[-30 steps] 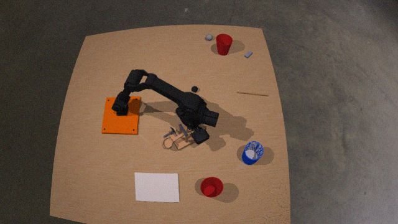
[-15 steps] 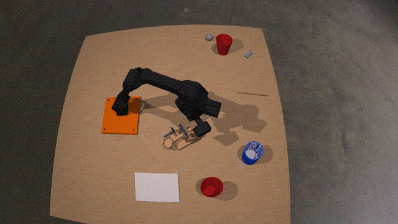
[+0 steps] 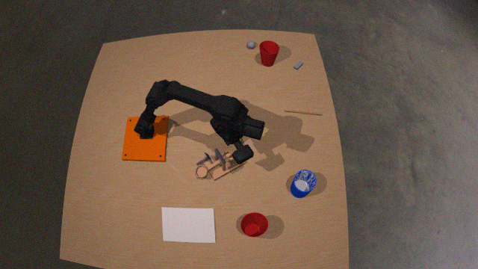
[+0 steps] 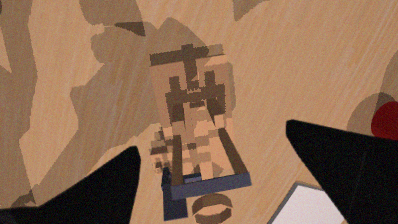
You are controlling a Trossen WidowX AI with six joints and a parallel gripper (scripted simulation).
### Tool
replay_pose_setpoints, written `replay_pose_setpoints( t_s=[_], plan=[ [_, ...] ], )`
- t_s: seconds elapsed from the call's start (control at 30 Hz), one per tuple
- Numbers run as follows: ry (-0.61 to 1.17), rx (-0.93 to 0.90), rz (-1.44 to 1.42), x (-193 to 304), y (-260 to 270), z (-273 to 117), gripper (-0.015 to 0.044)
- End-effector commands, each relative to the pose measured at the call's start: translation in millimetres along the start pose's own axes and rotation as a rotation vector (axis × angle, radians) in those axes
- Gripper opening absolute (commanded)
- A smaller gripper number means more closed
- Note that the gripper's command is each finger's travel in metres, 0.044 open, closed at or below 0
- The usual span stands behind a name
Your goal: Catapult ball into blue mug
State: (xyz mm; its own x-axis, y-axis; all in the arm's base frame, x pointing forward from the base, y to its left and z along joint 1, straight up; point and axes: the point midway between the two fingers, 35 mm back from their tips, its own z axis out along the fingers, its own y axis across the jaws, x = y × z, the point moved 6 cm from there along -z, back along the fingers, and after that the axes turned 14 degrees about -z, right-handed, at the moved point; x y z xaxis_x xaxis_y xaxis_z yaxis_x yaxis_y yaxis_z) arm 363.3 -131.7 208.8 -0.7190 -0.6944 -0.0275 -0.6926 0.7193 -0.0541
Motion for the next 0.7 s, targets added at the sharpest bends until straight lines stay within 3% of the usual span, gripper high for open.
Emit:
replay_pose_setpoints(
  t_s=[0.0,0.67],
  plan=[
    [0.01,-0.018,0.002,2,2,32,0.044],
    [0.01,-0.018,0.002,2,2,57,0.044]
  ],
)
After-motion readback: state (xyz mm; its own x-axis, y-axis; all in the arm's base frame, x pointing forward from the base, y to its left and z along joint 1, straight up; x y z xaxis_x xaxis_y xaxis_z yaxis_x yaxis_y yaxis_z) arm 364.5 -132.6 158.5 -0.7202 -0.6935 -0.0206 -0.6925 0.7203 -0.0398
